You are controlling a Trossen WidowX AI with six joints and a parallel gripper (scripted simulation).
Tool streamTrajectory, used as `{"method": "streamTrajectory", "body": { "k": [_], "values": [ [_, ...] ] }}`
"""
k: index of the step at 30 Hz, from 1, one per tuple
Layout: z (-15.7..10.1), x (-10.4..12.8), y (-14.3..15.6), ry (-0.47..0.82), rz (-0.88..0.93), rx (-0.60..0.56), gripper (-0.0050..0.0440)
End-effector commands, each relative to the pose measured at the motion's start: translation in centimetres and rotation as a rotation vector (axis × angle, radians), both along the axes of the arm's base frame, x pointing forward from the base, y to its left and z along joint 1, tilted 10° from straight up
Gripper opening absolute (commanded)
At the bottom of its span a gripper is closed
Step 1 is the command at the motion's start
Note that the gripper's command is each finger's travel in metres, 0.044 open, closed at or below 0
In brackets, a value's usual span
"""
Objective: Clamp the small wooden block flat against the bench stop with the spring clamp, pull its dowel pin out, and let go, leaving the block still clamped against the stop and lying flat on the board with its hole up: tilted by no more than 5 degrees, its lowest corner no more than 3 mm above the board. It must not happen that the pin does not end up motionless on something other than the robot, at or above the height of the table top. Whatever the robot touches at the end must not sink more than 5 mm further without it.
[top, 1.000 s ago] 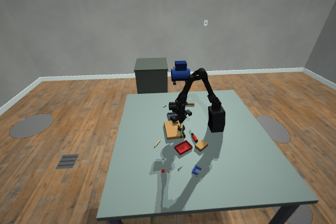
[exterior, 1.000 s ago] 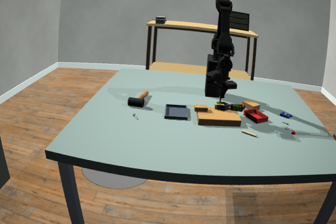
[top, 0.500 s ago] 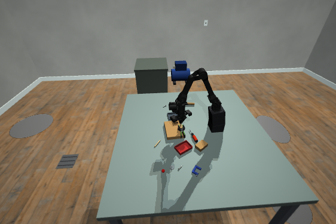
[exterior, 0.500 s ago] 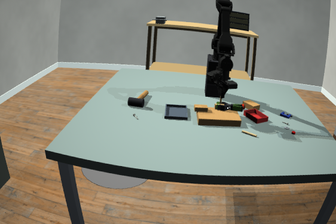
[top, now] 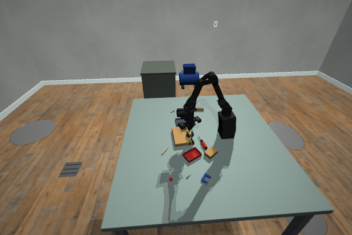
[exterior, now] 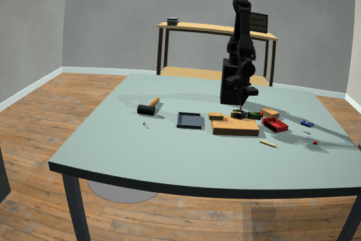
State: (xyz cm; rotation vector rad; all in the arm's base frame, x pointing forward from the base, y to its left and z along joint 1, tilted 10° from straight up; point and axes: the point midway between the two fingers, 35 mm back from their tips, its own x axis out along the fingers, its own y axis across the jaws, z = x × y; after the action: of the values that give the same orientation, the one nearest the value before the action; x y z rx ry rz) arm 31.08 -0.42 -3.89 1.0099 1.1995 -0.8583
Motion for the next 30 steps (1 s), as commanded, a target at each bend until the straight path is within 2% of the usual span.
{"method": "streamTrajectory", "body": {
  "k": [1,30],
  "values": [
    [0.1,0.1,0.2,0.0,-0.005,-0.004,0.0],
    [0.7,0.6,3.4,0.004,-0.052,0.004,0.0]
  ]
}}
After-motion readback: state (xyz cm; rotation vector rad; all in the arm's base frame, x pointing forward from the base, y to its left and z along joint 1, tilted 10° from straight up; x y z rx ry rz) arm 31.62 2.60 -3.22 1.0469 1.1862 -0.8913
